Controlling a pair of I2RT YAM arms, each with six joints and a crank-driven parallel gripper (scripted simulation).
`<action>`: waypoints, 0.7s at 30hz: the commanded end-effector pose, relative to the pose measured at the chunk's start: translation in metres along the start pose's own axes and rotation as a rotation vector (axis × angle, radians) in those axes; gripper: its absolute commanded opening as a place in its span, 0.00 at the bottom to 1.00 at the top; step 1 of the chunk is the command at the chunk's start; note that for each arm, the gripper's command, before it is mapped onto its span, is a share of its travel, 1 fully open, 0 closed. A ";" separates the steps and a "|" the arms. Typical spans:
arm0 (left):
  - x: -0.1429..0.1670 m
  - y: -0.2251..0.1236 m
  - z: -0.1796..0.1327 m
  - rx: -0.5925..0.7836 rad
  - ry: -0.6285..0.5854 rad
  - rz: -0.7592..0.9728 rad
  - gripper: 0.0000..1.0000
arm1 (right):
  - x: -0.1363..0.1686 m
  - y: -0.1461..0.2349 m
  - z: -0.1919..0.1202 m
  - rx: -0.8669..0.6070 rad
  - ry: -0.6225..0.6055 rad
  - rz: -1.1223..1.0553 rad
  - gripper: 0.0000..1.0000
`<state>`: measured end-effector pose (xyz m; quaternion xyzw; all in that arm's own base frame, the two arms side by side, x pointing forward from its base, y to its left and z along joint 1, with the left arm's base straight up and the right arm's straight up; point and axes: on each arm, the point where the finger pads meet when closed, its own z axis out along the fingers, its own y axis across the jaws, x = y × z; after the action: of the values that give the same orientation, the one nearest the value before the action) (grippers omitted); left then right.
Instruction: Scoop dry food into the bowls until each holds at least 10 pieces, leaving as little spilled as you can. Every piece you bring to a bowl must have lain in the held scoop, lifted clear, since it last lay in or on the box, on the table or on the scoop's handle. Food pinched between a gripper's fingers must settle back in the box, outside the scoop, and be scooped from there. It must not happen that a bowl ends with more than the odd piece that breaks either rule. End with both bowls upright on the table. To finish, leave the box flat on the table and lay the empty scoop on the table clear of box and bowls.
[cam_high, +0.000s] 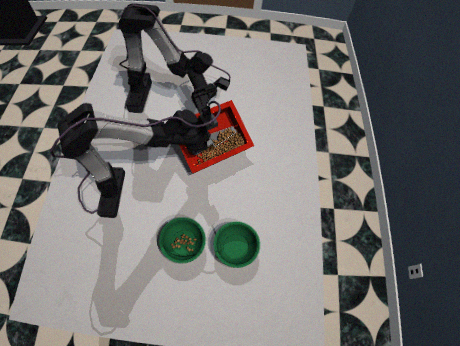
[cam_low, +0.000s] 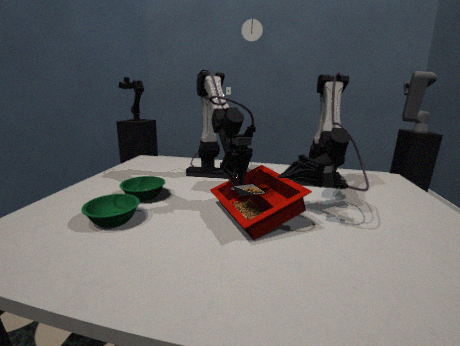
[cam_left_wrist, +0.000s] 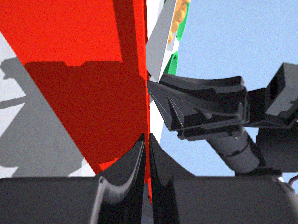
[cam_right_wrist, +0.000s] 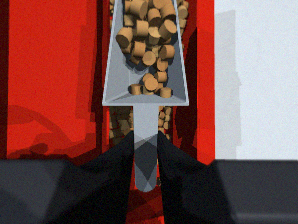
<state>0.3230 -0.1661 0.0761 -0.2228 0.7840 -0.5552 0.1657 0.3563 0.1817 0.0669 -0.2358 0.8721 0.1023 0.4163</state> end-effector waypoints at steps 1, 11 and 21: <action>-0.009 -0.034 0.001 0.080 -0.006 0.129 0.00 | -0.030 0.000 -0.017 0.009 -0.049 0.009 0.00; -0.009 -0.034 0.001 0.080 -0.006 0.129 0.00 | -0.046 0.003 -0.035 0.006 -0.039 0.012 0.00; -0.009 -0.034 0.001 0.080 -0.006 0.129 0.00 | -0.042 -0.012 -0.024 0.053 -0.005 0.051 0.00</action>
<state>0.3230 -0.1661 0.0761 -0.2228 0.7840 -0.5552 0.1657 0.3560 0.1814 0.1040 -0.2258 0.8769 0.0996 0.4125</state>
